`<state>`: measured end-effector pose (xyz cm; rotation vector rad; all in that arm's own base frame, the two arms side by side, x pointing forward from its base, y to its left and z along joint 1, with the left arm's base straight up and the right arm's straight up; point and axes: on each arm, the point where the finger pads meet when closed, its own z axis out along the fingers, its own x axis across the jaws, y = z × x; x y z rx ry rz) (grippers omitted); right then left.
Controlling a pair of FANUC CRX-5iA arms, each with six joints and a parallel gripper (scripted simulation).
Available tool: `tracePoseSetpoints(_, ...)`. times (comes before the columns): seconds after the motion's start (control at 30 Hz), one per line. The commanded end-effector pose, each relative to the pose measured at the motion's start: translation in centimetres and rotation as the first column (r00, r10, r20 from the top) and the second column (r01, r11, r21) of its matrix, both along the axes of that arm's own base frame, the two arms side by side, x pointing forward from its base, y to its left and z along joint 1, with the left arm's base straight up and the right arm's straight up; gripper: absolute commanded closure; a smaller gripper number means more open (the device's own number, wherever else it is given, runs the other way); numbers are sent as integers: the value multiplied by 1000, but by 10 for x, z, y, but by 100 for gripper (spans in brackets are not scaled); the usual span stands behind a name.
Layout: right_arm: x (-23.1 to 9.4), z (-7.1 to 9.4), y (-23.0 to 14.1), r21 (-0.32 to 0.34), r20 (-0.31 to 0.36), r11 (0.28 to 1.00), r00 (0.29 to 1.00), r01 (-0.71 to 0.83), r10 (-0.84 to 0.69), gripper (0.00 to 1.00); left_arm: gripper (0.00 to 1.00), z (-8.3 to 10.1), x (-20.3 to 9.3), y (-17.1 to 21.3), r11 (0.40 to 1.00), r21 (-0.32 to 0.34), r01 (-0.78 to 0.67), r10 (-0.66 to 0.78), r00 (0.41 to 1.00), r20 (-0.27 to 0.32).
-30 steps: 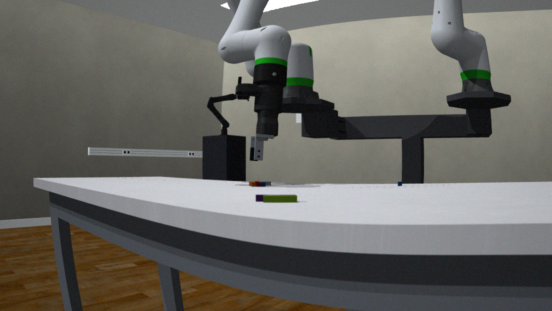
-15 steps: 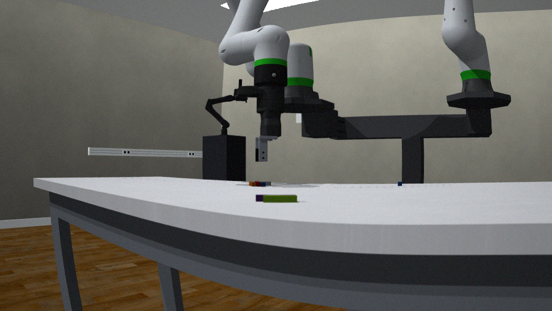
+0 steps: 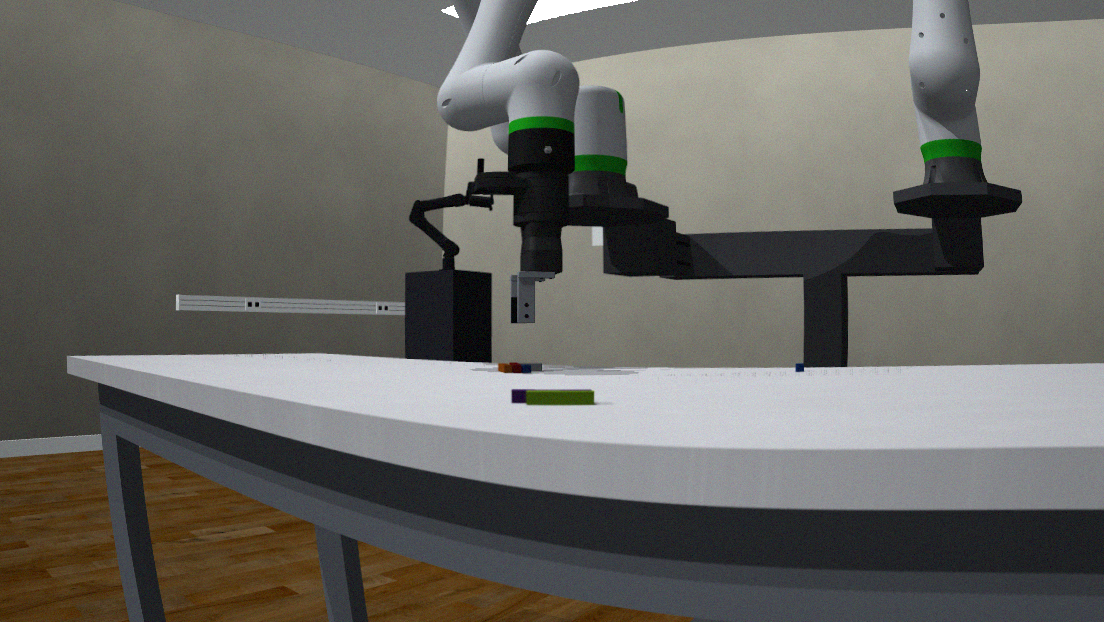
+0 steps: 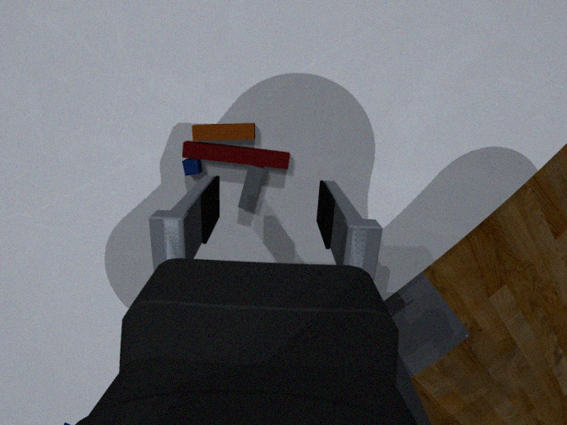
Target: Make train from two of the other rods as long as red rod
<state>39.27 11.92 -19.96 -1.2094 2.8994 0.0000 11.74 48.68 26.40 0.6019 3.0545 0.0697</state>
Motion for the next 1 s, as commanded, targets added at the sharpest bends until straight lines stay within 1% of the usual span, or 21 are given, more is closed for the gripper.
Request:
tracePoseSetpoints(0.0,1,0,0,0,1,1000,1000,0,0,0,0,17,-68,-3,975,-26,-219,219,976,-21)
tracePoseSetpoints(0.03,1,0,0,0,1,1000,1000,0,0,0,0,19,-78,-5,969,-29,-246,245,969,-23)
tracePoseSetpoints(0.1,1,0,0,0,1,1000,1000,0,0,0,0,21,-89,-7,957,-32,-289,288,957,-28)
tracePoseSetpoints(0.17,1,0,0,0,1,1000,1000,0,0,0,0,21,-89,-7,957,-32,-289,288,957,-28)
tracePoseSetpoints(0.33,1,0,0,0,1,1000,1000,0,0,0,0,25,-104,-11,937,-38,-347,346,938,-34)
tracePoseSetpoints(0.97,1,0,0,0,1,1000,1000,0,0,0,0,26,-107,-12,932,-39,-359,358,933,-36)
